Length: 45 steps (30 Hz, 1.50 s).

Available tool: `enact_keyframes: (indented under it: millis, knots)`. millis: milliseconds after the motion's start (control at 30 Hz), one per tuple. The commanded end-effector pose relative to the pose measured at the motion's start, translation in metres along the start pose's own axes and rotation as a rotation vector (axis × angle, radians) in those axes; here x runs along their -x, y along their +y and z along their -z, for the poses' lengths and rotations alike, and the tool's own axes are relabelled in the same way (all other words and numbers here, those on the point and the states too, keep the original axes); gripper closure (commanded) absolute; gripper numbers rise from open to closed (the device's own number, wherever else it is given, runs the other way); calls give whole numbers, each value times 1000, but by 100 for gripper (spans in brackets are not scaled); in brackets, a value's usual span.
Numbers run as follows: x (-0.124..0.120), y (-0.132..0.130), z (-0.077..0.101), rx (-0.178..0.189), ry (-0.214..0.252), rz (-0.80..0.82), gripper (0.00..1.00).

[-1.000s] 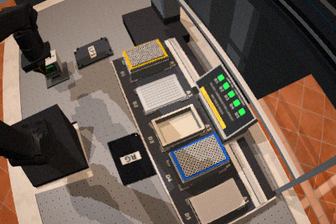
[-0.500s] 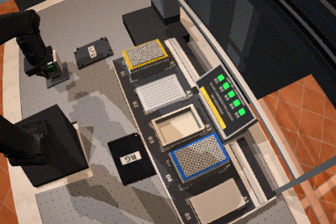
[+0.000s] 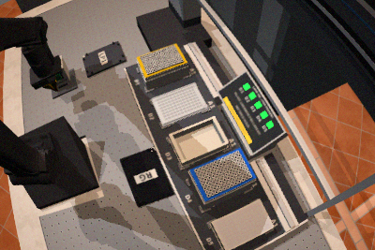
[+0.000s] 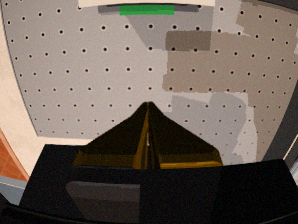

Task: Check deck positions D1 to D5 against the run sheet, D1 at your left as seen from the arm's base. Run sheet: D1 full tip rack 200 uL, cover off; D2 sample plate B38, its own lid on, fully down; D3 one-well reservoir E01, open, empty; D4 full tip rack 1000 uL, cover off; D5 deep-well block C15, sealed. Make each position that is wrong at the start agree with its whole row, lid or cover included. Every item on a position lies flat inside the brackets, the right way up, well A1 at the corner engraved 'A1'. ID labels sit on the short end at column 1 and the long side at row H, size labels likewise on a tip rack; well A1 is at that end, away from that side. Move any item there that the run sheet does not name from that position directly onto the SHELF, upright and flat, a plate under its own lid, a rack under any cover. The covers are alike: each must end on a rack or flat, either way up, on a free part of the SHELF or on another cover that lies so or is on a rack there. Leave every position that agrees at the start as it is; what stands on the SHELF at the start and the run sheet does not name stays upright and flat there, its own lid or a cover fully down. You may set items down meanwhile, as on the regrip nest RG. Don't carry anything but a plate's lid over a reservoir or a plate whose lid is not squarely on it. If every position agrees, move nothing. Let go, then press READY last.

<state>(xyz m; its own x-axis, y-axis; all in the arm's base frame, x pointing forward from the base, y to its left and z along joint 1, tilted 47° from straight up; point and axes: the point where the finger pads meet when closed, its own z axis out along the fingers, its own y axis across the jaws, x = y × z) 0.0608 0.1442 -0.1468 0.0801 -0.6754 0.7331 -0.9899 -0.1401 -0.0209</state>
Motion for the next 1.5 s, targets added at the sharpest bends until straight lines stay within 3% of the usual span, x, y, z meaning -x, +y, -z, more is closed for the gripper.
enact_keyframes:
  millis: [0,267,300,467,633,867,900,1400,1433,1467]
  knots:
    - [6,-2,-8,3,-10,3,100]
    - [5,-2,-18,3,-10,3,100]
    - [22,-6,-9,-11,-43,3,100]
    - [5,-2,-28,3,-10,3,100]
    - [16,-5,-17,-9,-36,-5,100]
    - [16,-5,-17,-9,-36,-5,100]
    - [31,-7,-14,-18,-55,-1,100]
    - [50,-5,-14,-12,-46,-13,100]
    - [35,-1,-24,-3,-12,-8,100]
    - [51,-5,-15,-11,-39,-11,100]
